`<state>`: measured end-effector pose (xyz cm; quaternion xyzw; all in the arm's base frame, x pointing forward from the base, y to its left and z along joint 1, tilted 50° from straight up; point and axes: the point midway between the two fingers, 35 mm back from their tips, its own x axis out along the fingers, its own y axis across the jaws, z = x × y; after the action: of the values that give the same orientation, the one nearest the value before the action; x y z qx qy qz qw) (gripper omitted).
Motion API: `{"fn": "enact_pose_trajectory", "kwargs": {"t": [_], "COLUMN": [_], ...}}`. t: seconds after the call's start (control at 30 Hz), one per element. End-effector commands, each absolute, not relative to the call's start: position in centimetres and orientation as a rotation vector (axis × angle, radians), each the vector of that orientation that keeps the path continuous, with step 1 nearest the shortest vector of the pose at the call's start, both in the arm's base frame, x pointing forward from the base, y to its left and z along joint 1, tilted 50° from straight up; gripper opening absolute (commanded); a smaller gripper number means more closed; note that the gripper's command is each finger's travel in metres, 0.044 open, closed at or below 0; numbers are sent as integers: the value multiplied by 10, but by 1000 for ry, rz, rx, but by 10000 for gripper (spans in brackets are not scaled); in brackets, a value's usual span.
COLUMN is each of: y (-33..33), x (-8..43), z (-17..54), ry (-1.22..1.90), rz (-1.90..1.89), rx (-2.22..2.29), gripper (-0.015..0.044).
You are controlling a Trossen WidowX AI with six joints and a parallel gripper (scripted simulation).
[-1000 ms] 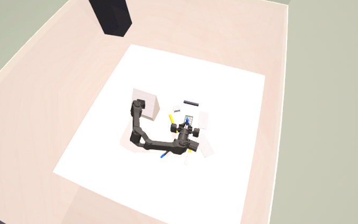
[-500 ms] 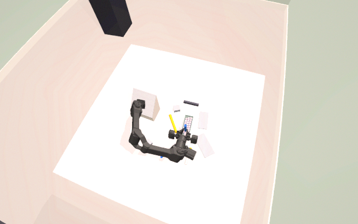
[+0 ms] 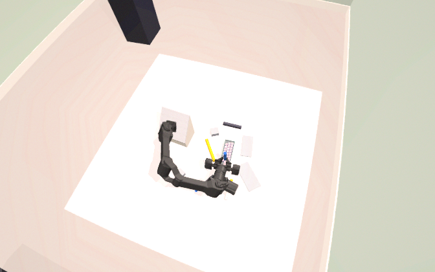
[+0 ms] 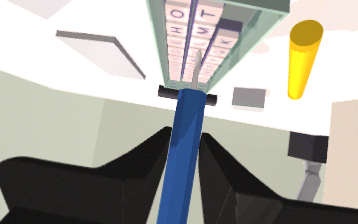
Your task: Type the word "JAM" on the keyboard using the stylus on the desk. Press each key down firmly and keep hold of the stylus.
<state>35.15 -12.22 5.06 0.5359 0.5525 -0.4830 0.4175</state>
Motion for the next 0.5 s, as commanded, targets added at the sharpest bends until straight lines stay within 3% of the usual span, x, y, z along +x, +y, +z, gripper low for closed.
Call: {"fn": "enact_pose_trajectory", "kwargs": {"t": [0.0, 0.47], "y": [-124, -129], "x": [351, 350], "z": [49, 45], "ry": [1387, 1387], "rz": [-1212, -1212], "rx": [1339, 1339], "gripper": [81, 81]}}
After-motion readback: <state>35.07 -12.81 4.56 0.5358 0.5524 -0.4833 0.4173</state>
